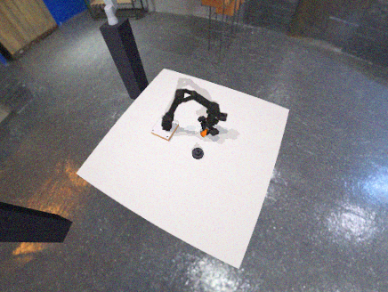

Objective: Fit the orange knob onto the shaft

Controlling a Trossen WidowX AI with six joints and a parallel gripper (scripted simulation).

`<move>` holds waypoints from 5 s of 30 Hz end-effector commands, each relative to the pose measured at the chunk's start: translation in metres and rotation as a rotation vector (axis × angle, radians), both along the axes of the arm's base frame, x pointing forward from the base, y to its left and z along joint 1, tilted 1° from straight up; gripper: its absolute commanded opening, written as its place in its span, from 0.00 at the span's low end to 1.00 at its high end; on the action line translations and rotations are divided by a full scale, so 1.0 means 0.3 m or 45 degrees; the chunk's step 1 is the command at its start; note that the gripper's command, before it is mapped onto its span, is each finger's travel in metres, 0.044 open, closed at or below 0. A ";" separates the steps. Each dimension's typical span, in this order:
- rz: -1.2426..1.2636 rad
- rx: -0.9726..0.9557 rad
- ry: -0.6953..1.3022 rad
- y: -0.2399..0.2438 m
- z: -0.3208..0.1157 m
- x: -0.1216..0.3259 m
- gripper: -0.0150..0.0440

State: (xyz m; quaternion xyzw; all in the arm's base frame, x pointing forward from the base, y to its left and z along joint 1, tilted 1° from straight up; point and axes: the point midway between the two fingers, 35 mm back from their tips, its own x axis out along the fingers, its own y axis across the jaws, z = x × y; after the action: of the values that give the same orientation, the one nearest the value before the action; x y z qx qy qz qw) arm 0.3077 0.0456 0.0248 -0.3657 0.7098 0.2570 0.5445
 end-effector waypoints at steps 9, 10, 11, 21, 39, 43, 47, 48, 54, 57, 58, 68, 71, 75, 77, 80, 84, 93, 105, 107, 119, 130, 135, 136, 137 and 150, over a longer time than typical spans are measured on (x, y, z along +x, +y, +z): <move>0.005 0.219 -0.160 -0.030 0.025 -0.022 0.56; 0.006 0.236 -0.174 -0.033 0.026 -0.024 0.56; 0.007 0.254 -0.187 -0.036 0.028 -0.026 0.56; 0.013 0.428 -0.318 -0.064 0.041 -0.047 0.56; 0.024 0.741 -0.554 -0.118 0.049 -0.086 0.56; 0.027 0.811 -0.607 -0.130 0.047 -0.095 0.56; 0.029 0.881 -0.659 -0.142 0.045 -0.104 0.56; 0.030 0.898 -0.672 -0.145 0.044 -0.107 0.56; 0.034 1.003 -0.751 -0.163 0.039 -0.120 0.56; 0.036 1.056 -0.790 -0.172 0.035 -0.127 0.56; 0.036 1.073 -0.803 -0.175 0.034 -0.129 0.56; 0.030 1.119 -0.839 -0.187 0.031 -0.133 0.69; 0.030 1.119 -0.839 -0.187 0.031 -0.133 0.69; 0.030 1.119 -0.839 -0.187 0.031 -0.133 0.69; 0.030 1.119 -0.839 -0.187 0.031 -0.133 0.69; 0.030 1.119 -0.839 -0.187 0.031 -0.133 0.69; 0.030 1.119 -0.839 -0.187 0.031 -0.133 0.69; 0.030 1.119 -0.839 -0.187 0.031 -0.133 0.74; 0.030 1.119 -0.839 -0.189 0.064 -0.128 1.00; 0.031 1.119 -0.839 -0.192 0.162 -0.124 1.00; -0.003 0.972 -0.656 -0.171 0.293 -0.133 1.00; 0.015 0.309 -0.222 -0.193 0.373 -0.151 1.00; 0.015 0.309 -0.222 -0.193 0.373 -0.151 1.00; 0.015 0.309 -0.222 -0.193 0.373 -0.151 1.00; -0.005 0.308 -0.225 -0.193 0.373 -0.151 1.00; -1.329 0.207 -0.366 -0.193 0.368 -0.151 1.00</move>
State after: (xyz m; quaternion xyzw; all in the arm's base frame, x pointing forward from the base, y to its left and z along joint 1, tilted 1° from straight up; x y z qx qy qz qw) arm 0.2620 -0.0113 0.1357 -0.0331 0.6945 0.0367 0.7178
